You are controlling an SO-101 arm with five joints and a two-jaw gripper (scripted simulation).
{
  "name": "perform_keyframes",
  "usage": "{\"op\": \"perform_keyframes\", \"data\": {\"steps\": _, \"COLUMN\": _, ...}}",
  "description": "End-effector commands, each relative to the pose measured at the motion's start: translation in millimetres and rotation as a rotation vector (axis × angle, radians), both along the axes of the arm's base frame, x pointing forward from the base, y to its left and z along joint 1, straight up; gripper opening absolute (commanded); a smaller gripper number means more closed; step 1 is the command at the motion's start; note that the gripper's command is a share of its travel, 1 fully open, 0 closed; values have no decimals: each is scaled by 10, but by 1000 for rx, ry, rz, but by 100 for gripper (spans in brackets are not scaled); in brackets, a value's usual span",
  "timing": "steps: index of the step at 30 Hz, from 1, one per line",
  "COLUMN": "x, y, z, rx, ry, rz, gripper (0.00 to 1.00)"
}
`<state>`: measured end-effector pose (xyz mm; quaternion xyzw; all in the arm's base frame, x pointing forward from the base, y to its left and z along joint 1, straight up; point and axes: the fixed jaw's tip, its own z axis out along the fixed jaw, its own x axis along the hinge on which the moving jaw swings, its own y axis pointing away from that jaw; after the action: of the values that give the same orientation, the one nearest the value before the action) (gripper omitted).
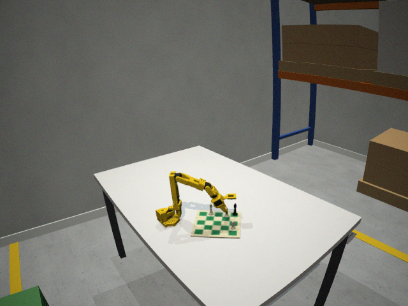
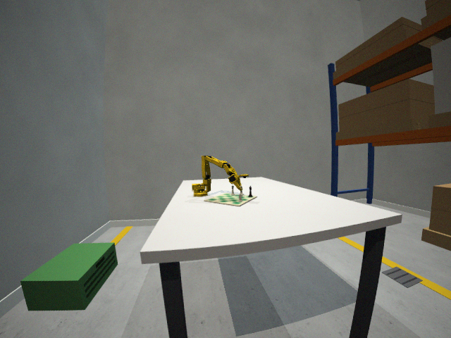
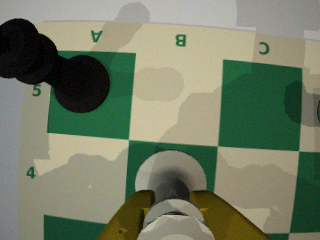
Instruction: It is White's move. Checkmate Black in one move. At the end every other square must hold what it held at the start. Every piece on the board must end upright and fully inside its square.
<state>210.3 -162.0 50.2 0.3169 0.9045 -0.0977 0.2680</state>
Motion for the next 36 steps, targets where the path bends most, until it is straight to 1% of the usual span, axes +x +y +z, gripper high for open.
{"op": "perform_keyframes", "data": {"steps": 1, "x": -52, "y": 8, "z": -88, "rx": 18, "ry": 21, "rz": -10, "gripper": 0}}
{"op": "perform_keyframes", "data": {"steps": 6, "x": -84, "y": 34, "z": -139, "rx": 19, "ry": 21, "rz": -11, "gripper": 0}}
{"op": "perform_keyframes", "data": {"steps": 14, "x": -86, "y": 36, "z": -142, "rx": 19, "ry": 21, "rz": -11, "gripper": 0}}
{"op": "perform_keyframes", "data": {"steps": 21, "x": -78, "y": 29, "z": -104, "rx": 18, "ry": 21, "rz": -11, "gripper": 0}}
{"op": "perform_keyframes", "data": {"steps": 30, "x": -77, "y": 28, "z": -99, "rx": 18, "ry": 21, "rz": -11, "gripper": 0}}
{"op": "perform_keyframes", "data": {"steps": 36, "x": -63, "y": 17, "z": -57, "rx": 18, "ry": 21, "rz": -10, "gripper": 0}}
